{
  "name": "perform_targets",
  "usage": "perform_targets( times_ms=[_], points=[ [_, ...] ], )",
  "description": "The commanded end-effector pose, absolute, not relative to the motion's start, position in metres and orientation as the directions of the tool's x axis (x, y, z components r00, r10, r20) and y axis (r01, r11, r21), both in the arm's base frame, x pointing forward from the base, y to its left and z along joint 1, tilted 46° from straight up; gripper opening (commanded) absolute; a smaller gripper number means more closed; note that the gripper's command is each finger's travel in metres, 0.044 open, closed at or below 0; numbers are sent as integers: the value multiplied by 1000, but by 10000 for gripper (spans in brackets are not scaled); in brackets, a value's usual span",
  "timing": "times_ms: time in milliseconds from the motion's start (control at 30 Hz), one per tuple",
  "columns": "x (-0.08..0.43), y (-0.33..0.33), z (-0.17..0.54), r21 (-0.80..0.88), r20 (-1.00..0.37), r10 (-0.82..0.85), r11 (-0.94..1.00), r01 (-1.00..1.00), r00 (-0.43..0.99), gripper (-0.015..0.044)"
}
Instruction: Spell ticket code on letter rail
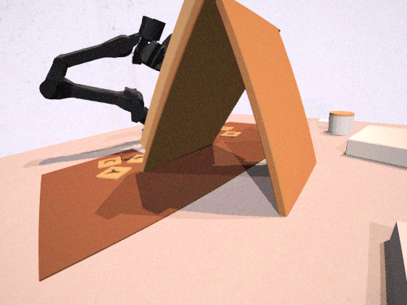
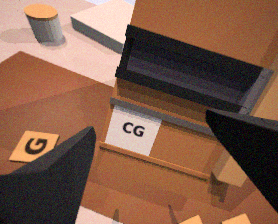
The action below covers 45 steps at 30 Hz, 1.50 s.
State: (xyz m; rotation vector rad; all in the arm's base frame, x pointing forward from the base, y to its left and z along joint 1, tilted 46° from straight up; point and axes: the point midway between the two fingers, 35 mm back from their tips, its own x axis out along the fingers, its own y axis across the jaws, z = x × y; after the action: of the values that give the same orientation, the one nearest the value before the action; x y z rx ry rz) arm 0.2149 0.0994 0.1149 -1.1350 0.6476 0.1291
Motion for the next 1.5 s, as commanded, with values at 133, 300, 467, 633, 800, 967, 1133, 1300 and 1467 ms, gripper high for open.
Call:
perform_targets(
  times_ms=[133, 300, 467, 633, 800, 967, 1133, 1300, 1467],
  points=[
    [234, 124, 163, -752, -655, -227, 101, -652, 720, 440],
    [243, 132, 195, -635, -726, -237, -130, -762, 646, 440],
    [249, 136, 226, -469, -791, -246, -345, -813, 561, 440],
    [250, 136, 253, -289, -845, -251, -528, -799, 471, 440],
    [250, 136, 257, -264, -852, -252, -550, -792, 459, 440],
    [250, 136, 257, -264, -852, -252, -550, -792, 459, 440],
    [250, 136, 257, -264, -852, -252, -550, -792, 459, 440],
    [238, 162, 242, -264, -852, -251, -550, -792, 459, 440],
    [238, 162, 242, -264, -852, -251, -550, -792, 459, 440]
  ],
)
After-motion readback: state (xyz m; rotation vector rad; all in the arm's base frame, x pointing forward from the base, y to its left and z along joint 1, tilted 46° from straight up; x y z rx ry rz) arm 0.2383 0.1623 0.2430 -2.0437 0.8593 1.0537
